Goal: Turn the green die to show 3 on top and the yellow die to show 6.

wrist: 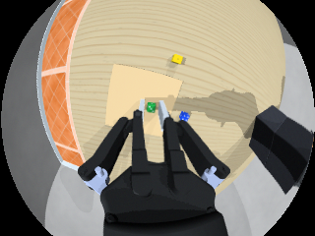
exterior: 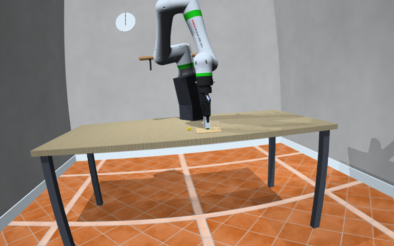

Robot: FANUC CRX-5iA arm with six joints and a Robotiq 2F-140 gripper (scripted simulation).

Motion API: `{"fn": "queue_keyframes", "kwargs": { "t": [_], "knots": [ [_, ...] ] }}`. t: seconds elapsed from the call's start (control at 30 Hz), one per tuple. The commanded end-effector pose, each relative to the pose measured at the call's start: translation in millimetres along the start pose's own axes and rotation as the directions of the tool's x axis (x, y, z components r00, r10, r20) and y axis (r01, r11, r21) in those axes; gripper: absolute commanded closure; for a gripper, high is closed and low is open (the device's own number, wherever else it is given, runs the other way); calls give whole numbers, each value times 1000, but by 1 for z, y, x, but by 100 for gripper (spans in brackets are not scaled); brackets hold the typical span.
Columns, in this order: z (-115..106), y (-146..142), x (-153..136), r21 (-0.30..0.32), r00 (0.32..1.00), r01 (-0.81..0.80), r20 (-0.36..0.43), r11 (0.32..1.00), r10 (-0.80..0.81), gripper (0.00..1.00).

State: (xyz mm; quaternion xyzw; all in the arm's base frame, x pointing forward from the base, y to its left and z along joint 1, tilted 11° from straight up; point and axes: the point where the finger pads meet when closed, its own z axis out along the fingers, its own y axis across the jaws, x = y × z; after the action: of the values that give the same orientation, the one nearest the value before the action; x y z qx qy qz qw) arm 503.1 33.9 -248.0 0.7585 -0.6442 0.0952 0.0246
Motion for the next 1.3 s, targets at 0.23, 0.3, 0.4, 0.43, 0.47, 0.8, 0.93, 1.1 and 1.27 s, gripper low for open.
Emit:
{"fn": "queue_keyframes", "kwargs": {
  "t": [0.23,0.3,0.4,0.43,0.47,0.8,0.93,1.1,1.27],
  "knots": [
    [-35,0,0,-2,1000,0,1,1000,0,81],
    [-49,0,0,-2,1000,0,1,1000,0,81],
    [-67,0,0,-2,1000,0,1,1000,0,81],
    [-72,0,0,-2,1000,0,1,1000,0,81],
    [-76,0,0,-2,1000,0,1,1000,0,81],
    [-83,0,0,-2,1000,0,1,1000,0,0],
    [-83,0,0,-2,1000,0,1,1000,0,0],
    [-83,0,0,-2,1000,0,1,1000,0,0],
    [-83,0,0,-2,1000,0,1,1000,0,0]
  ]
}}
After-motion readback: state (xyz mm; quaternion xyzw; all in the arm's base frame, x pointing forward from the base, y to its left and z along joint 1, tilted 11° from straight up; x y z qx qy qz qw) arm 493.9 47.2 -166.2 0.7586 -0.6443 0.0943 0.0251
